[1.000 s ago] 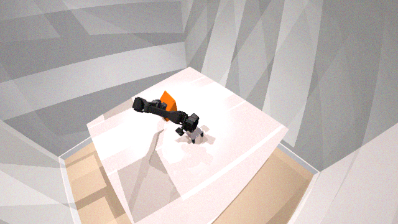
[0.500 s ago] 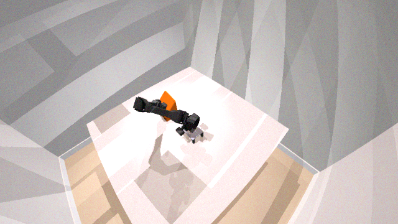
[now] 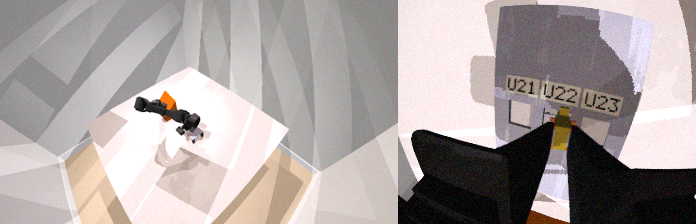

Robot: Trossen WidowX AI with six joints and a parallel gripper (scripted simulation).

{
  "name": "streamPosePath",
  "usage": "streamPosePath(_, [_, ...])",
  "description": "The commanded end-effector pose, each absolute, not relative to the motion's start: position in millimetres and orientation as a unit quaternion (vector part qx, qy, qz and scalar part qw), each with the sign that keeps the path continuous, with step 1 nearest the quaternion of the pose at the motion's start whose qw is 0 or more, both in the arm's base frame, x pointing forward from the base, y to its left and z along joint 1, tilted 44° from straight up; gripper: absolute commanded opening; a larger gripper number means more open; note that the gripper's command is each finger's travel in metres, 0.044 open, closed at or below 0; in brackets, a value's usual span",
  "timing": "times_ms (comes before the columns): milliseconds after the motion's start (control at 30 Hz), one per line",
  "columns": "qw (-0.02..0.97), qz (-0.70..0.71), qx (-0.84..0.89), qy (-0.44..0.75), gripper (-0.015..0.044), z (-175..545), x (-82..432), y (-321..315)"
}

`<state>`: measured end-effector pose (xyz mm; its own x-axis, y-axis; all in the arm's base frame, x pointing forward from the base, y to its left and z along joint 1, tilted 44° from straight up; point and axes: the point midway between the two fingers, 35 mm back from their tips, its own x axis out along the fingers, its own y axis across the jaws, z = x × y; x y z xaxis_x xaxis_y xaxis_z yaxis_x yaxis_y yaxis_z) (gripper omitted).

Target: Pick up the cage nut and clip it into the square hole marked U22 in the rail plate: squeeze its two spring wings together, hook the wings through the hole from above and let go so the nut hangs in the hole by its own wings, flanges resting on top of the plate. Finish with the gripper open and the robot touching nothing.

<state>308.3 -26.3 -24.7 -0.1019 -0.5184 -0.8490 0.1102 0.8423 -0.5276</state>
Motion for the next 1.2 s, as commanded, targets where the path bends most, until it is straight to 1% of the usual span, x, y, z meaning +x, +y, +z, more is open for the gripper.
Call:
streamPosePath(0, [0.653,-0.246,-0.152,0.700,0.0027,-25.3,309.9,-24.2])
streamPosePath(1167, [0.644,-0.270,-0.177,0.694,0.0027,-28.4,310.1,-22.1])
